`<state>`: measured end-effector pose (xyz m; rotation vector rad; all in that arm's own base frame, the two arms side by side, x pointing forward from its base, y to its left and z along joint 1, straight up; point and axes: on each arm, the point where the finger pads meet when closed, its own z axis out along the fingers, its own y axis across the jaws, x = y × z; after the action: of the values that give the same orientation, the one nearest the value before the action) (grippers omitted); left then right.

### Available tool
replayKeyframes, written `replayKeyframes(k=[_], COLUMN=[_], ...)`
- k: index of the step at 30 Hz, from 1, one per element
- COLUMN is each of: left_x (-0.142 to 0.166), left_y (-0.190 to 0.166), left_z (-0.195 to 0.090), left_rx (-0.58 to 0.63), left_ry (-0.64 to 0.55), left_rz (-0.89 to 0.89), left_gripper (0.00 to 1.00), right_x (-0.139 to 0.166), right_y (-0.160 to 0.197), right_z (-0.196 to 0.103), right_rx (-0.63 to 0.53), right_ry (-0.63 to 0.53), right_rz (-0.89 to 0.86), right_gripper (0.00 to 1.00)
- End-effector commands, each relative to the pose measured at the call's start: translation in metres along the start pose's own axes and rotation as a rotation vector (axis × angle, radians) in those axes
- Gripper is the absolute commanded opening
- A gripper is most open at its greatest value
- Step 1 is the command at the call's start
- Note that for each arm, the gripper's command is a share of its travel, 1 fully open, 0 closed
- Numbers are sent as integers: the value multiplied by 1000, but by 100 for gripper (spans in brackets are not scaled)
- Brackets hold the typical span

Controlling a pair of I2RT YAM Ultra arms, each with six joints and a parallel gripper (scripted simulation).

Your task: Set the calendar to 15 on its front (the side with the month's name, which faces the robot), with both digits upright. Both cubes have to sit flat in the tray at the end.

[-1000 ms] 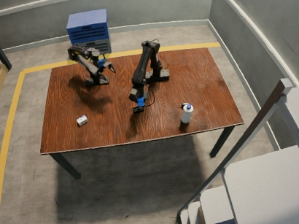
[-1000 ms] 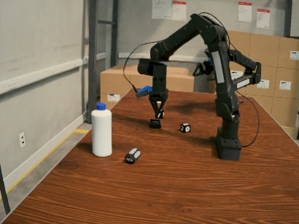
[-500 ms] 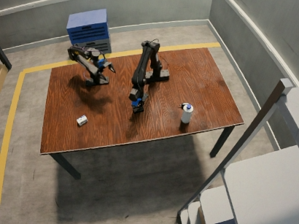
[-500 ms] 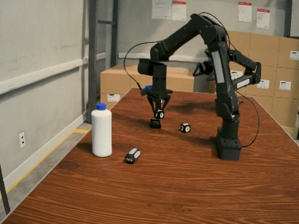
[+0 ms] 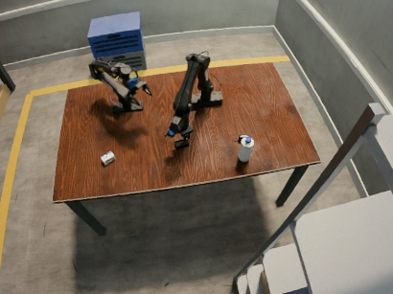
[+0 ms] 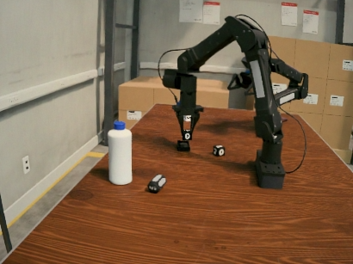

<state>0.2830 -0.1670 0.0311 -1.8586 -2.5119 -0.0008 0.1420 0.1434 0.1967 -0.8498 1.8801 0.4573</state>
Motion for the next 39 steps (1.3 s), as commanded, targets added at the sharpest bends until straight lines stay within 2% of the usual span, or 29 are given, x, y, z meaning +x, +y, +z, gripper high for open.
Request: replayKeyframes(k=[1,8,15,22,27,39], left_x=[-7,-12,-9,-4,-17,-16], left_y=[10,15,12,7,5,8], left_z=[-13,-12,7,6,17,13], left_rx=[-14,-34,-25,-10,-9,-22], left_ry=[-33,-52,-43,-29,-31,-32], left_rz=[121,120,128,125,133,126], left_gripper=[26,26,26,26,26,26], right_x=[-6,-6,-6,-6,-6,-6], right_y=[0,0,0,0,0,0], right_z=[-7,-7,-7,-7,-7,-7], right_rx=[-2,-2,-2,-2,-2,-2], right_ry=[-21,-21,-21,-21,-21,-21], right_rz=[0,0,0,0,0,0], right_gripper=[100,100,100,100,100,100])
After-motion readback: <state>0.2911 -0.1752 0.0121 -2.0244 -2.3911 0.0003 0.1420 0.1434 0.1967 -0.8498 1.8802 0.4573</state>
